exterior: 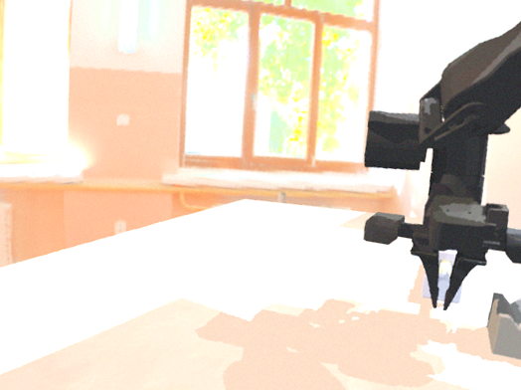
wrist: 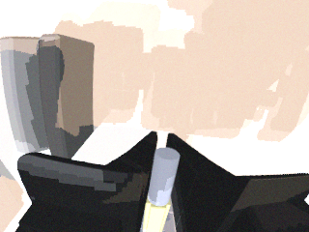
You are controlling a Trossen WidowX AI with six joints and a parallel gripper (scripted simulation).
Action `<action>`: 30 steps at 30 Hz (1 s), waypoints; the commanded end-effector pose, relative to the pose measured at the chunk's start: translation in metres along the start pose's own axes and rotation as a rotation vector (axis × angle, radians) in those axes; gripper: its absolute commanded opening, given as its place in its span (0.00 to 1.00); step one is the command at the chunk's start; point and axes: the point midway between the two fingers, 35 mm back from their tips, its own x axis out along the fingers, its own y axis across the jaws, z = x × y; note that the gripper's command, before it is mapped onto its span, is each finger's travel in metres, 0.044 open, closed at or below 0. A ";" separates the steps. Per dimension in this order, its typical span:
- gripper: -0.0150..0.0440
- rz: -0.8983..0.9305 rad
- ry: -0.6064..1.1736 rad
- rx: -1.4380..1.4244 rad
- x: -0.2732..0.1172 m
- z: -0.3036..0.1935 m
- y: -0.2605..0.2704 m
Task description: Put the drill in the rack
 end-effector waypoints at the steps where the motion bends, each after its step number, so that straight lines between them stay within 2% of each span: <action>1: 0.25 -0.007 -0.003 0.001 -0.002 0.007 -0.002; 6: 0.25 -0.007 -0.003 0.001 -0.002 0.016 -0.002; 23: 1.00 -0.007 -0.003 0.001 0.001 0.005 -0.001; 30: 1.00 -0.007 -0.003 0.001 0.002 0.002 -0.001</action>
